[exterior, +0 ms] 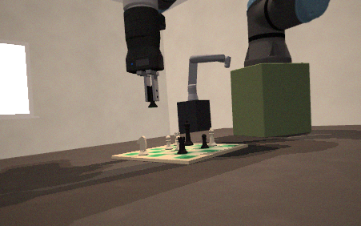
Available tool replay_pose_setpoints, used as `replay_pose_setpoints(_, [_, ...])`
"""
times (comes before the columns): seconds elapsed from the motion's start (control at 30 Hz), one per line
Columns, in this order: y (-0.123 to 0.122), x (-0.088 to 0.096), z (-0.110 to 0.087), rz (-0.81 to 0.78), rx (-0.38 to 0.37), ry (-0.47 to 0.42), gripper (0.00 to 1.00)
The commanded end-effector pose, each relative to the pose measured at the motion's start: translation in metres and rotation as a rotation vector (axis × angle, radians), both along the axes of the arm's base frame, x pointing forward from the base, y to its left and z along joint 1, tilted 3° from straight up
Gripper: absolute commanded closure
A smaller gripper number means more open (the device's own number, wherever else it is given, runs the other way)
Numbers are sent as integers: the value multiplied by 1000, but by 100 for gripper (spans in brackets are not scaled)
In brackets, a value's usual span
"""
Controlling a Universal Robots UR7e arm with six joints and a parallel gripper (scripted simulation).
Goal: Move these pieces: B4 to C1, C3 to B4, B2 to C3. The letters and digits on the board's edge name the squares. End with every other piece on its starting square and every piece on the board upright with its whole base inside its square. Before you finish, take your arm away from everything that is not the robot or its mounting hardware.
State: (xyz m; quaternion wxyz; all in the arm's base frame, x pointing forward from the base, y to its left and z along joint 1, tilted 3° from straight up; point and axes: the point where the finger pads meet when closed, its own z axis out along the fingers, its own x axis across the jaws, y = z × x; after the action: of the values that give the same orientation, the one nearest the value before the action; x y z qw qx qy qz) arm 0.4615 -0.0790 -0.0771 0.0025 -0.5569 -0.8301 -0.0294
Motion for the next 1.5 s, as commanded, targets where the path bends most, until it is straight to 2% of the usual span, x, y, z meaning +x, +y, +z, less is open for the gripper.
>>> replay_pose_setpoints(0.0, [0, 0, 1, 0, 0, -1, 100])
replay_pose_setpoints(0.3, [16, -4, 1, -53, 1, 2, 100])
replay_pose_setpoints(0.6, [87, -28, 5, -287, 8, 14, 100])
replay_pose_setpoints(0.77, [111, -38, 6, -371, 11, 18, 100])
replay_pose_setpoints(1.47, [114, -40, 5, -383, 11, 19, 100])
